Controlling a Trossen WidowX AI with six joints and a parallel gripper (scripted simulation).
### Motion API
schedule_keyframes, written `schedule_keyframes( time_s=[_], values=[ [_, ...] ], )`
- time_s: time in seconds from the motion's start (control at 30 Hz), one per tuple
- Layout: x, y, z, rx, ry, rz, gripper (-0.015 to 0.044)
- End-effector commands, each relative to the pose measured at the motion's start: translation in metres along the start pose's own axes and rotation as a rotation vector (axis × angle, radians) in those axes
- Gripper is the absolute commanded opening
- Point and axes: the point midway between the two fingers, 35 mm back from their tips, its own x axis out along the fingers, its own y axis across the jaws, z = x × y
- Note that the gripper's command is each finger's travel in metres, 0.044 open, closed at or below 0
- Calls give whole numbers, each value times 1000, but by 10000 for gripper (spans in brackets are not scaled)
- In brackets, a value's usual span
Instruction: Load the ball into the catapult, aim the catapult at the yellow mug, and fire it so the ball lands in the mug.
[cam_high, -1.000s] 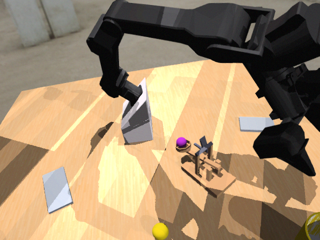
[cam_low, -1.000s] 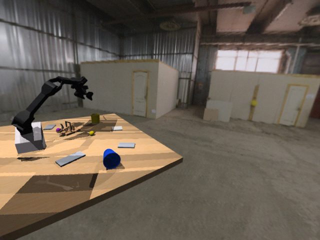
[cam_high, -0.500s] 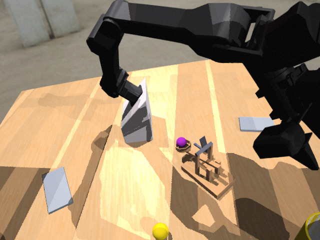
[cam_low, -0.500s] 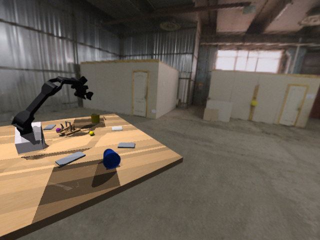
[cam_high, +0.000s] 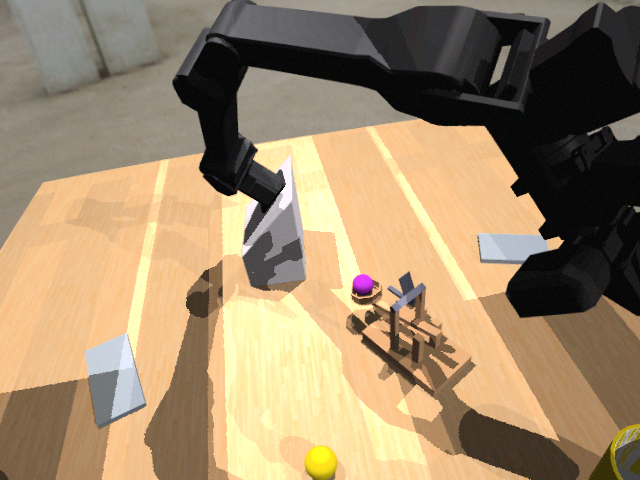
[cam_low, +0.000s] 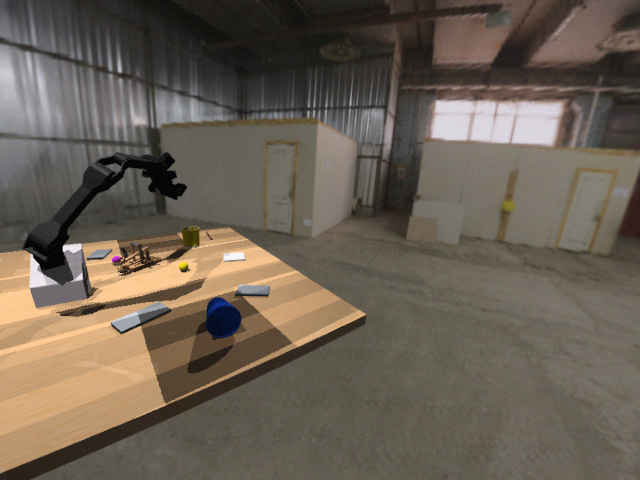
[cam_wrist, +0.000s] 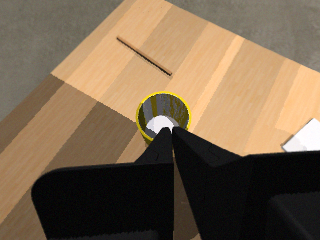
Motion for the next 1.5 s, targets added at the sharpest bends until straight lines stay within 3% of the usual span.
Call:
schedule_keyframes(
  time_s=[0.0,0.83,1.47],
  values=[
    [-1,-1,1,-3,-3,-4,0],
    [-17,98,-116,-704,289,-1,0],
    [-48,128,-218,-1313,540,-9,0]
  ],
)
